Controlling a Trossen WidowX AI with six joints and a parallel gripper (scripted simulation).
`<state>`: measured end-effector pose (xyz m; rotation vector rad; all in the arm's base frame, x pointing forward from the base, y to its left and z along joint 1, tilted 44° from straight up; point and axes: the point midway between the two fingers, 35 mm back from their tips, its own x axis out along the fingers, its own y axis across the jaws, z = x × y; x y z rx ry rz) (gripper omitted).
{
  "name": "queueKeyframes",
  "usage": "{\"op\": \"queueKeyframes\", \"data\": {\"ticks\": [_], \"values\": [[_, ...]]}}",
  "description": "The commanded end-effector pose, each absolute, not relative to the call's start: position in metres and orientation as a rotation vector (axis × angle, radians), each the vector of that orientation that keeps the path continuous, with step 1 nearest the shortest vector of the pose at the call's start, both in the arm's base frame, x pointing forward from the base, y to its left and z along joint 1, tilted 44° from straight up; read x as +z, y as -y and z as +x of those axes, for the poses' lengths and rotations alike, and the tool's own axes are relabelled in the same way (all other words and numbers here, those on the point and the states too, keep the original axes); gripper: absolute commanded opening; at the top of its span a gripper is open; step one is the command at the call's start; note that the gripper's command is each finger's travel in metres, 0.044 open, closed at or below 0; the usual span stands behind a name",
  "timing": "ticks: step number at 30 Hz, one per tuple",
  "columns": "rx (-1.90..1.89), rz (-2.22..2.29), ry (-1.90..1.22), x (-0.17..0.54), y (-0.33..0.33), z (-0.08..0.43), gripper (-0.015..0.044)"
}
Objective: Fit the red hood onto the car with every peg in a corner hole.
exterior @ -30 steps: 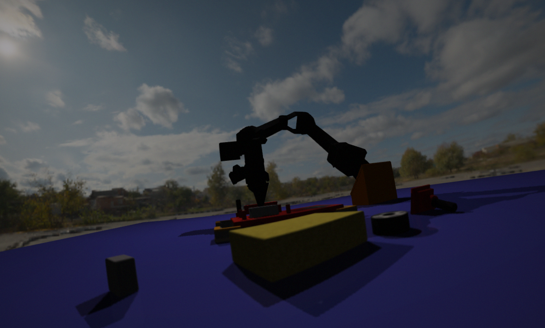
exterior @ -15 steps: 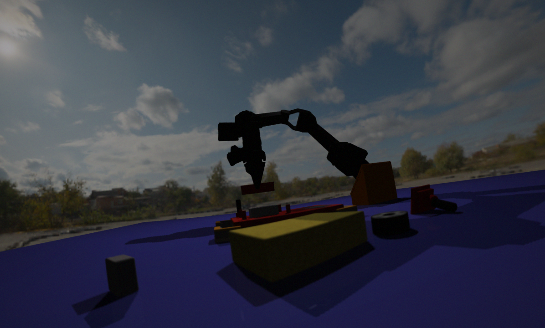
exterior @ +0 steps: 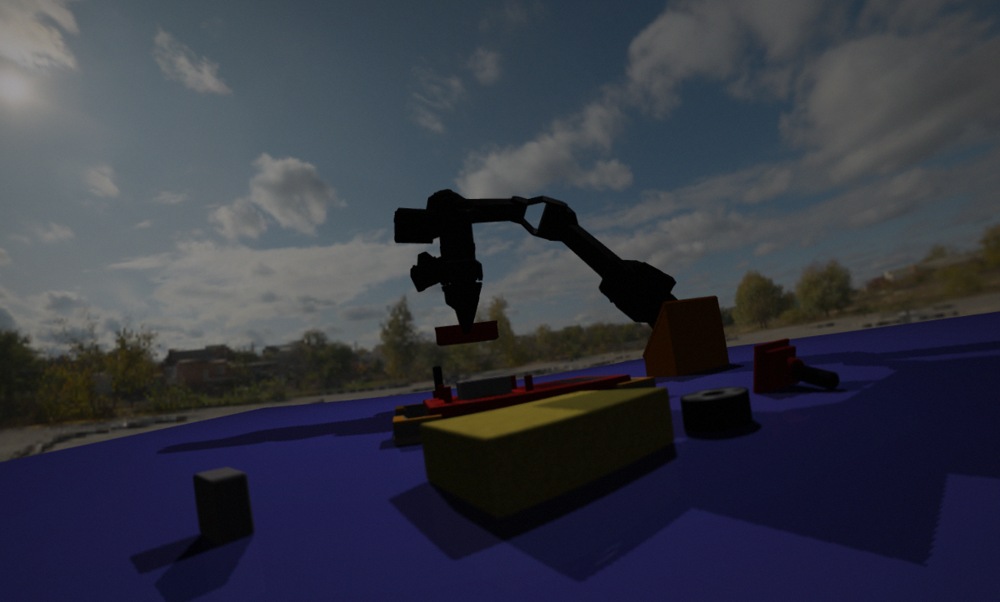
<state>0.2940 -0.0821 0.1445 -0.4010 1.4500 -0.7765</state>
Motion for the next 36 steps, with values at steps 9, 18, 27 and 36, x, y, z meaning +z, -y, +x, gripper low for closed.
{"op": "queueKeyframes", "data": {"ticks": [9, 18, 27, 36], "values": [[-0.717, -0.429, -1.475, 0.102, 0.033, 0.324, 0.0000], [-0.687, -0.453, -1.493, 0.068, -0.004, 0.336, 0.0000], [-0.666, -0.480, -1.510, 0.032, -0.041, 0.341, 0.0000], [-0.654, -0.510, -1.523, 0.000, -0.072, 0.338, 0.0000]]}}
